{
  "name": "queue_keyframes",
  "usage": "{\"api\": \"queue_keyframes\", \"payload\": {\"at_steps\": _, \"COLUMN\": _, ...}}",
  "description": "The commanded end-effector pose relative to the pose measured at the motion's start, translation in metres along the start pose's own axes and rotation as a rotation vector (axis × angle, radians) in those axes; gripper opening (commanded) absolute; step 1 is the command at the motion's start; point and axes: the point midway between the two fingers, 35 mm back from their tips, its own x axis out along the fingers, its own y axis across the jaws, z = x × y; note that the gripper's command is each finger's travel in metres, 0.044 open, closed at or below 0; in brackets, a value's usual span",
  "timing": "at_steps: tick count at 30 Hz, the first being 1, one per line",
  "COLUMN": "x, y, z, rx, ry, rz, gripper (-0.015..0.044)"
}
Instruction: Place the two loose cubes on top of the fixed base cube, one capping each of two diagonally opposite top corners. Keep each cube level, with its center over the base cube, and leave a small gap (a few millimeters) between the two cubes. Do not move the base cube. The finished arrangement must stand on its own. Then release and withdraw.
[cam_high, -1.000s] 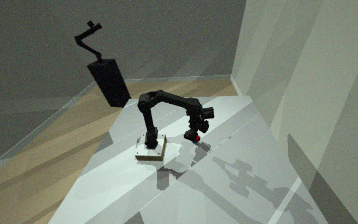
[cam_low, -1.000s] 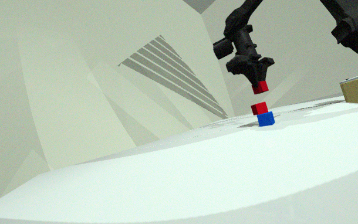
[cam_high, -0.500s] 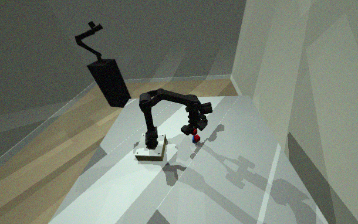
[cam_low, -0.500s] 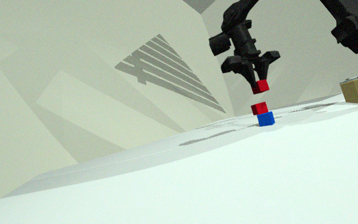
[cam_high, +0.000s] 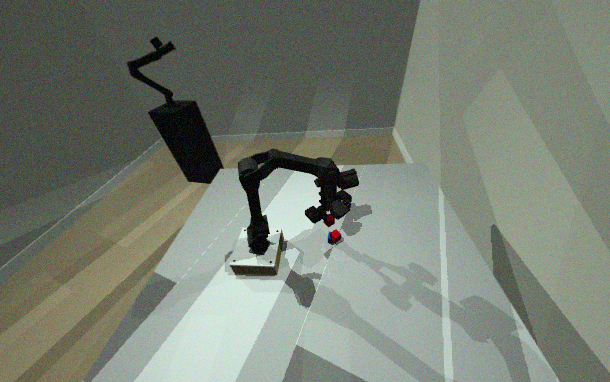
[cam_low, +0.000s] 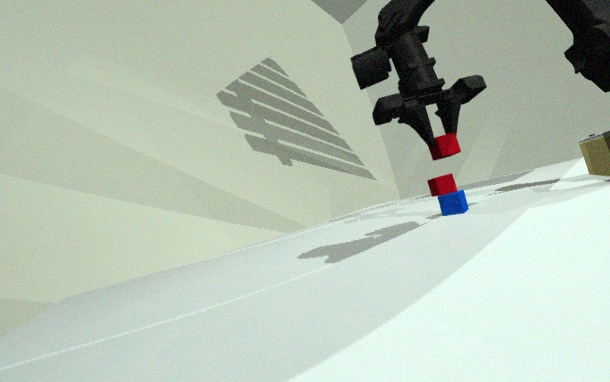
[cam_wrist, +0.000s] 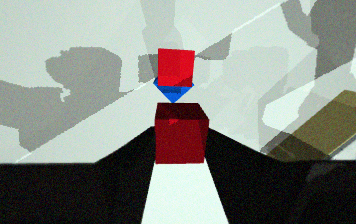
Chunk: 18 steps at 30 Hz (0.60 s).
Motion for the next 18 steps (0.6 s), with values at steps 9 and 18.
{"api": "queue_keyframes", "payload": {"at_steps": 9, "x": 0.028, "y": -0.001, "z": -0.001, "rx": 0.017, "ry": -0.004, "rz": 0.000, "gripper": 0.0105}}
{"api": "queue_keyframes", "payload": {"at_steps": 18, "x": 0.030, "y": -0.001, "z": -0.001, "rx": 0.017, "ry": -0.004, "rz": 0.000, "gripper": 0.0105}}
